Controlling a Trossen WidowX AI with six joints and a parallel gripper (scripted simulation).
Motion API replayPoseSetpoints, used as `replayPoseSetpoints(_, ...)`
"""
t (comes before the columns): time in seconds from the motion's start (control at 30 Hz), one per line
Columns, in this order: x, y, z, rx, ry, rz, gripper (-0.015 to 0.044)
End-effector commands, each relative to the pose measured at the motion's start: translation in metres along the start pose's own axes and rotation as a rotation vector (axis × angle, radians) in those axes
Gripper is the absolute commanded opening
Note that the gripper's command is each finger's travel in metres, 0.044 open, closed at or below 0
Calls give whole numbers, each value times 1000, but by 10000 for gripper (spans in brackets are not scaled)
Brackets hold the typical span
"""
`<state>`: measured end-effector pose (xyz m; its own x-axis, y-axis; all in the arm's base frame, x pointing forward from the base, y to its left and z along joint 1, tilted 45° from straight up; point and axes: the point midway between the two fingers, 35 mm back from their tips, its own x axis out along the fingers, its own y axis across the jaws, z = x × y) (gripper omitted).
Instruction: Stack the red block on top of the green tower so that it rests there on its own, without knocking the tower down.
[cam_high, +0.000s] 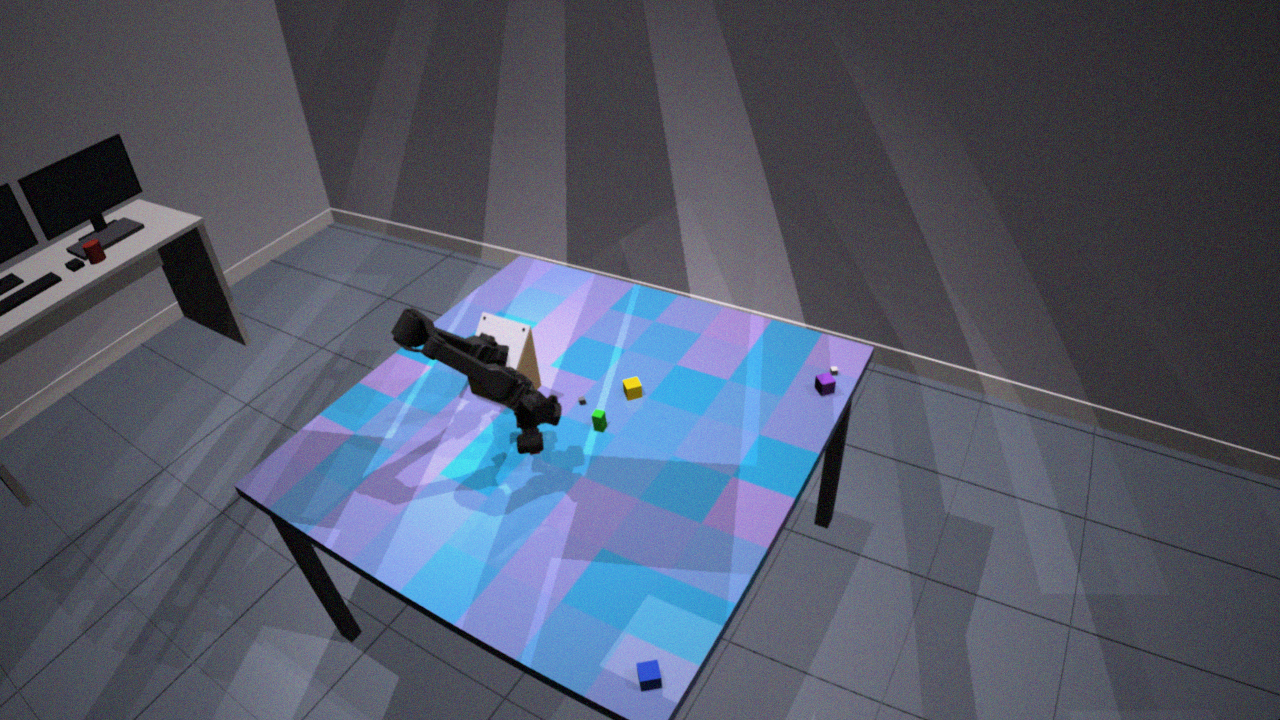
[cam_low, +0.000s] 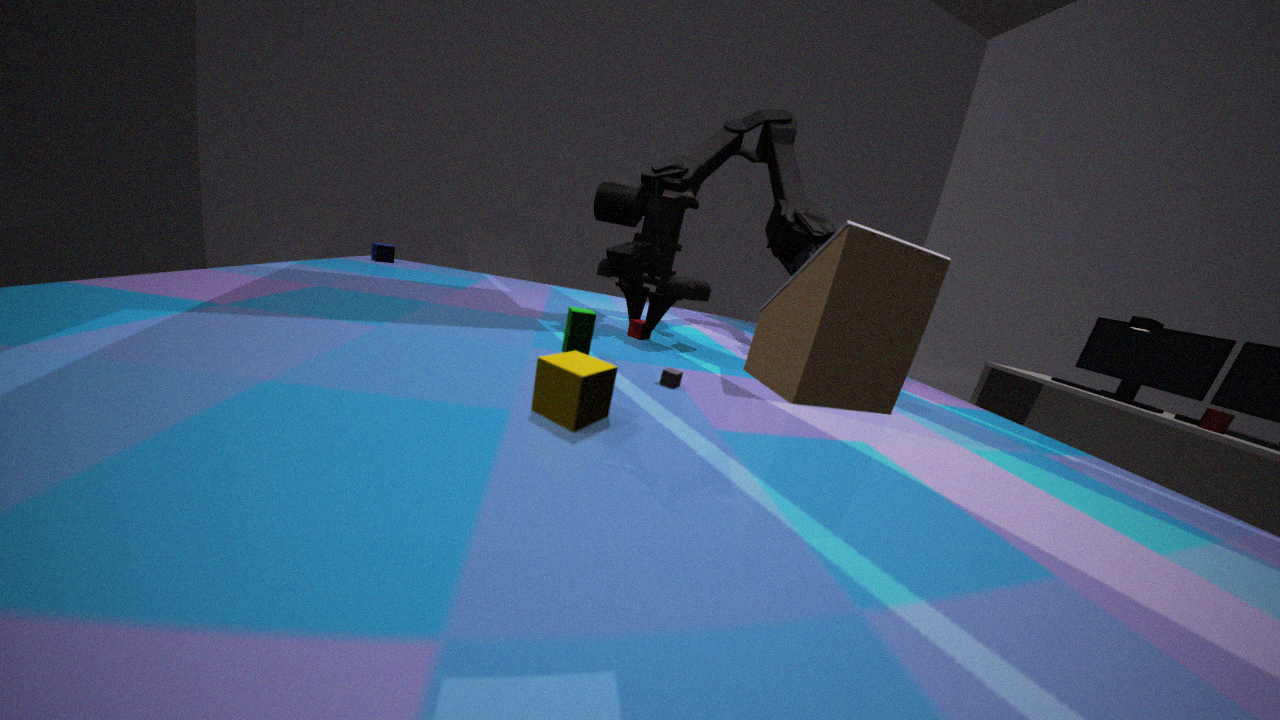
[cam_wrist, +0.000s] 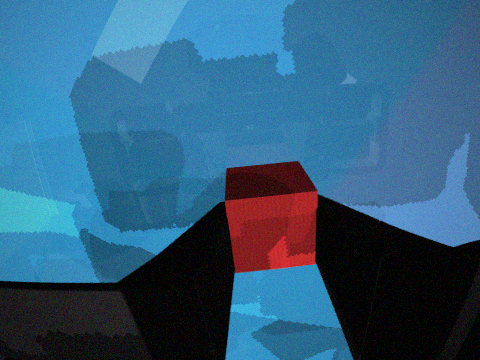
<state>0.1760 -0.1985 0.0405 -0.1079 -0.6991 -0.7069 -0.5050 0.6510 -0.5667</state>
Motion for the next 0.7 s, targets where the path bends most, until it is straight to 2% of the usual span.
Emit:
replayPoseSetpoints(0.0,-1,1,1,-4,-4,3,45)
replayPoseSetpoints(0.07,-4,0,1,-4,-4,4,0)
replayPoseSetpoints(0.67,-78,0,1,-3,-7,7,0)
